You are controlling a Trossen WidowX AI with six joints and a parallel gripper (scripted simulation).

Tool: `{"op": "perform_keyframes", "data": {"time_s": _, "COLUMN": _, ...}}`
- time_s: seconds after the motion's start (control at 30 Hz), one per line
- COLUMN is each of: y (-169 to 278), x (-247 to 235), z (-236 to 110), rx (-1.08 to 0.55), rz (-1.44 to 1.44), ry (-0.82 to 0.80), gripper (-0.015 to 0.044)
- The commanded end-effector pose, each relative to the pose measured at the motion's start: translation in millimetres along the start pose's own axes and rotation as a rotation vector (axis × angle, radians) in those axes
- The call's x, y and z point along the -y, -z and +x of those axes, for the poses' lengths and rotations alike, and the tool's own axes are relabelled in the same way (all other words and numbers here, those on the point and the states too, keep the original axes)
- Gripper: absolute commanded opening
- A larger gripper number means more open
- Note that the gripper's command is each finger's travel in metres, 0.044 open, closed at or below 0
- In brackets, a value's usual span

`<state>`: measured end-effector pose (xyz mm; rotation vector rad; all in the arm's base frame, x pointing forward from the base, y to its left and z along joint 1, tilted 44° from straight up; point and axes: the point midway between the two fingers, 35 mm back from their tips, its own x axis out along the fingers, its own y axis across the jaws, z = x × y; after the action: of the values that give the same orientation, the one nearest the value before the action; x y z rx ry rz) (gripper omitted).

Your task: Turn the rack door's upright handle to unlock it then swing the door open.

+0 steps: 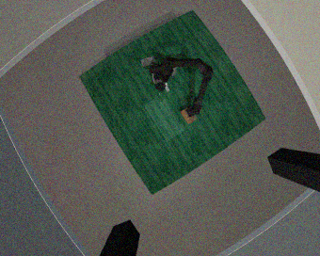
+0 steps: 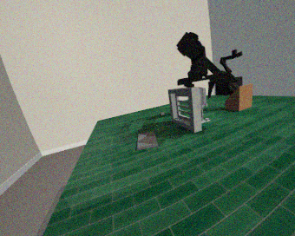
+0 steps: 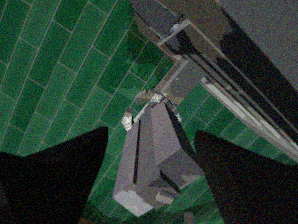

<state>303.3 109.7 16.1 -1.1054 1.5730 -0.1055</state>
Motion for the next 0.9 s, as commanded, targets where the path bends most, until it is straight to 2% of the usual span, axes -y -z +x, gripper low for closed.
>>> {"op": "perform_keyframes", "data": {"time_s": 0.0, "y": -0.7, "x": 0.4, "z": -0.3, "rx": 0.004, "rz": 0.215, "ry": 0.002, "gripper": 0.0290}}
{"op": "perform_keyframes", "data": {"time_s": 0.87, "y": -0.7, "x": 0.4, "z": -0.3, "rx": 0.005, "rz": 1.503, "ry": 0.000, "gripper": 0.0290}}
